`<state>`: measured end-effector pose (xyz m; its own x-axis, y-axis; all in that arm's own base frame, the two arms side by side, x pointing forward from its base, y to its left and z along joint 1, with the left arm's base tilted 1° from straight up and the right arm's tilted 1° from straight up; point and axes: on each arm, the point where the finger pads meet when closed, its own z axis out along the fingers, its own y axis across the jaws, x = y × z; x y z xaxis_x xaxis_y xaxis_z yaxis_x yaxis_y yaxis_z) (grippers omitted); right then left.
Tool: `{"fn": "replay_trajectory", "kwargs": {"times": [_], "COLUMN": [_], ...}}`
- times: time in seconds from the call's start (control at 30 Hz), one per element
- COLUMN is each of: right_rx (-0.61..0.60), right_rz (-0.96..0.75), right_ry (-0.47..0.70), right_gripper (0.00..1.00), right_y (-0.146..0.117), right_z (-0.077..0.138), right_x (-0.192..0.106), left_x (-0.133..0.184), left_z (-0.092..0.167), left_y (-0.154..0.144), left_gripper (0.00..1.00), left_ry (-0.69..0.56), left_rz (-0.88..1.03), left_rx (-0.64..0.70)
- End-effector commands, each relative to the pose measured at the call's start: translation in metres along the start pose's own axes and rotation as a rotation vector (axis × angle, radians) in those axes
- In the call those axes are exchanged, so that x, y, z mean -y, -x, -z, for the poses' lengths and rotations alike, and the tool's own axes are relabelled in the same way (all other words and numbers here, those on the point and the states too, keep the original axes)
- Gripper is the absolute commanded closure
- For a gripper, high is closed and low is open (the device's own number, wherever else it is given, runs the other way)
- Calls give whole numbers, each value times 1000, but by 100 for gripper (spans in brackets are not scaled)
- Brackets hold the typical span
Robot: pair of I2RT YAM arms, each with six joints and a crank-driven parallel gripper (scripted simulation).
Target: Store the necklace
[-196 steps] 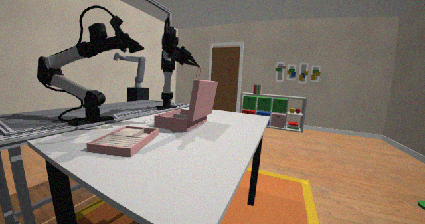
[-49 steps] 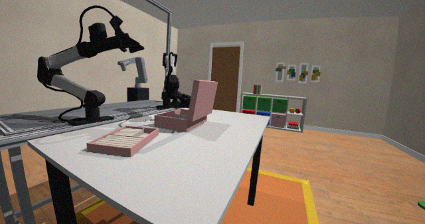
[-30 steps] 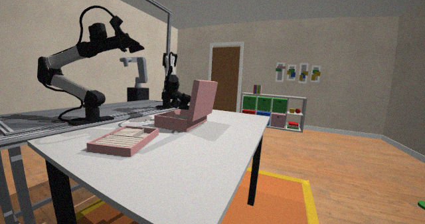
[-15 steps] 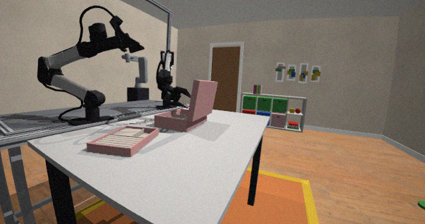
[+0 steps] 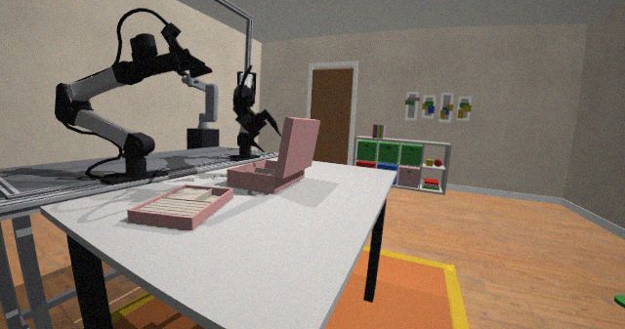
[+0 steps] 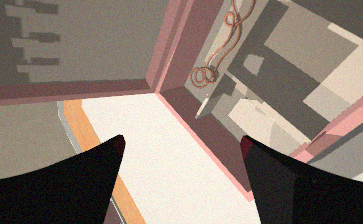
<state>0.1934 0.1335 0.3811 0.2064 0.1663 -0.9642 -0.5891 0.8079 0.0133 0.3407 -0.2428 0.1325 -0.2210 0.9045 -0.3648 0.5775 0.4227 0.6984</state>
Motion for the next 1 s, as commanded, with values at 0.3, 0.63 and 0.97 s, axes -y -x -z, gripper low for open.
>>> {"fn": "replay_trajectory", "kwargs": {"times": [0.3,0.63,0.97], "right_rx": [34,34,34], "right_rz": [0,0,0], "right_ry": [-14,-14,-14], "right_gripper": [0,0,0], "right_y": [13,13,13], "right_z": [-1,-1,-1], "right_x": [2,2,2], "left_x": [-70,-103,-111], "left_z": [20,21,19], "left_y": [74,93,96], "left_gripper": [0,0,0], "left_ry": [-347,-395,-366], "left_rz": [600,748,742], "left_rx": [134,190,209]}}
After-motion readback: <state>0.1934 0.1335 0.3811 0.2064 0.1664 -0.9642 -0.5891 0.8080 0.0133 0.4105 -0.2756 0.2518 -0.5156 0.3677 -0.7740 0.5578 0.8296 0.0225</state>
